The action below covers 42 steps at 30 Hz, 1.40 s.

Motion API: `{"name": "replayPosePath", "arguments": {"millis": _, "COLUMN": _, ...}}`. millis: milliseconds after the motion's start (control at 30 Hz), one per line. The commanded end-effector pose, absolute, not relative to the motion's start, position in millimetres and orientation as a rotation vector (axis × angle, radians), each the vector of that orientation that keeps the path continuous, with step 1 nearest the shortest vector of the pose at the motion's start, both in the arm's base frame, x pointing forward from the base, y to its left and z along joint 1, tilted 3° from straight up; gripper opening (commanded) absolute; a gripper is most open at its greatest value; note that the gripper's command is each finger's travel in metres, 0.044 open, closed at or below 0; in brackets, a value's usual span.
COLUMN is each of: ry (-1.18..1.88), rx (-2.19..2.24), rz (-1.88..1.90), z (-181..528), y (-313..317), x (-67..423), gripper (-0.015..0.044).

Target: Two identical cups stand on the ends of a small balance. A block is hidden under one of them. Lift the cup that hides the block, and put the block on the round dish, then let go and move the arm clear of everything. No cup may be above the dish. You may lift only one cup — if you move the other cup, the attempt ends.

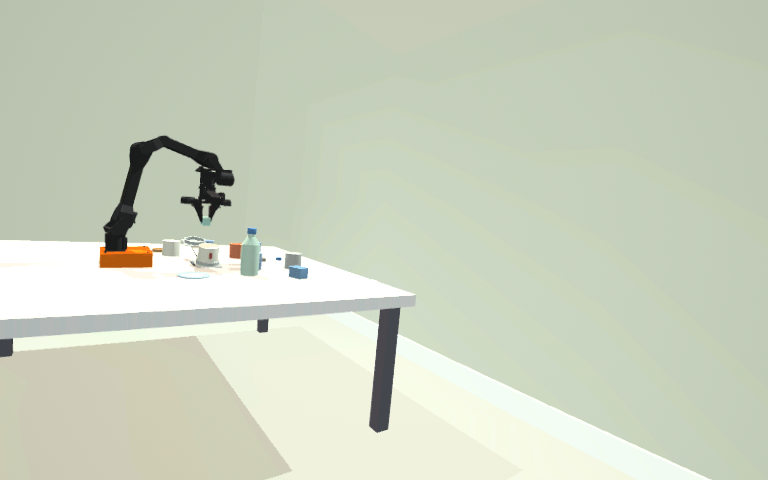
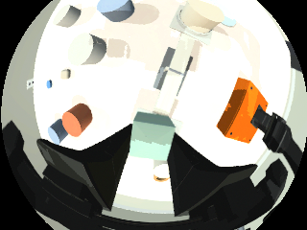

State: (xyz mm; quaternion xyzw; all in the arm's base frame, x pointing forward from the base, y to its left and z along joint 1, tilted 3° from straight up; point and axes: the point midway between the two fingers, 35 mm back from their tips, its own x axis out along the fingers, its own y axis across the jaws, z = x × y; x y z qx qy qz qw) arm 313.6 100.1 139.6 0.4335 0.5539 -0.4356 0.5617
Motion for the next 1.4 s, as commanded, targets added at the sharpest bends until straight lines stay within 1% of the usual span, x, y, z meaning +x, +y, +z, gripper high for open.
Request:
{"name": "replayPosePath", "arguments": {"millis": 0, "ry": 1.299, "rx": 1.016, "rz": -1.019, "z": 137.5, "y": 86.7, "x": 318.5, "gripper": 0.0}}
{"name": "replayPosePath", "arguments": {"millis": 667, "ry": 1.284, "rx": 1.007, "rz": -1.003, "z": 120.9, "y": 13.2, "x": 335.0, "gripper": 0.0}}
{"name": "replayPosePath", "arguments": {"millis": 1367, "ry": 1.274, "rx": 1.01, "rz": -1.016, "z": 102.3, "y": -77.0, "x": 326.5, "gripper": 0.0}}
